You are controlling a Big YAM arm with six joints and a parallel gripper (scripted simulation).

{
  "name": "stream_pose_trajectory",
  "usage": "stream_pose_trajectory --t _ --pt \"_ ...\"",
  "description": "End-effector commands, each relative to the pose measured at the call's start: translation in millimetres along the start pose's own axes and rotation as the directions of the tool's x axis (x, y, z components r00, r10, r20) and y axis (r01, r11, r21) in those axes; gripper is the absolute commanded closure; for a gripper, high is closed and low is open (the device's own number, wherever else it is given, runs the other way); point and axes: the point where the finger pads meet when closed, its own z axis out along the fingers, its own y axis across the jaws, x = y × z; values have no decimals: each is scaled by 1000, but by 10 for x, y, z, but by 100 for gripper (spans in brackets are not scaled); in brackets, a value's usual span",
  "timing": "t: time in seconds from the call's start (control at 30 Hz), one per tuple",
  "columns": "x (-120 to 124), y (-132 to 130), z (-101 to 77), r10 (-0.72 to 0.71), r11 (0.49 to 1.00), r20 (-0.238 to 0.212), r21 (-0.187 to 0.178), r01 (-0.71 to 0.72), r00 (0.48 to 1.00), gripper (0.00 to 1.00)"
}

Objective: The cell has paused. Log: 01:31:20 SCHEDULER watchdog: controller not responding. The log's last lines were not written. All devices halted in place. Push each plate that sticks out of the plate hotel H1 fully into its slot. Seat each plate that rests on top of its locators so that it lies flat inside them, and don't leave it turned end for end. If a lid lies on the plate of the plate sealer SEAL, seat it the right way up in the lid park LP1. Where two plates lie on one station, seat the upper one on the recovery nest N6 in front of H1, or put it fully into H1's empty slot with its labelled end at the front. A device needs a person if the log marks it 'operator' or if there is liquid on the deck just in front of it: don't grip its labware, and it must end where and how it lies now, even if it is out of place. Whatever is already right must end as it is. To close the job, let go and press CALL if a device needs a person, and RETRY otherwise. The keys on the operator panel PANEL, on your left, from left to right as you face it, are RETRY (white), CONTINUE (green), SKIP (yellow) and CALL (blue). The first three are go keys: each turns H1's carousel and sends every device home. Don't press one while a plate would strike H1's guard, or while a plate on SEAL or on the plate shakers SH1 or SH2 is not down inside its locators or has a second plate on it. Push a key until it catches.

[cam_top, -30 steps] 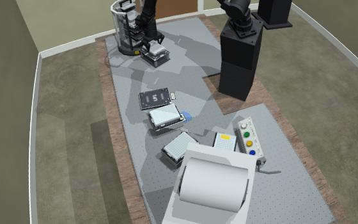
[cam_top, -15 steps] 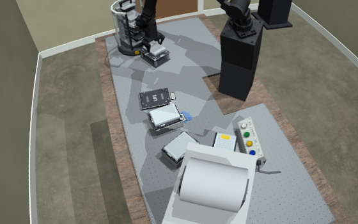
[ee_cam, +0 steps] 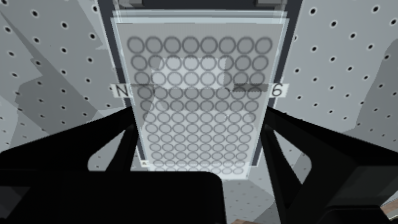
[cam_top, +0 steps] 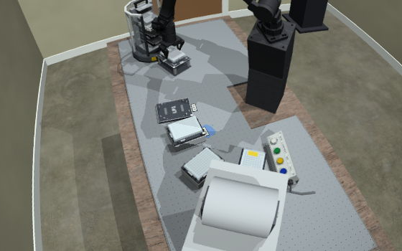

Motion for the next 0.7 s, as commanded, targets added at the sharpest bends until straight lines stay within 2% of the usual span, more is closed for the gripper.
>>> stream_pose_trajectory --t 0.0,0.67 --pt "-109 120 81 -12 1000 21 -10 12 1000 16" --pt "-103 119 111 -10 1000 17 -9 11 1000 16"
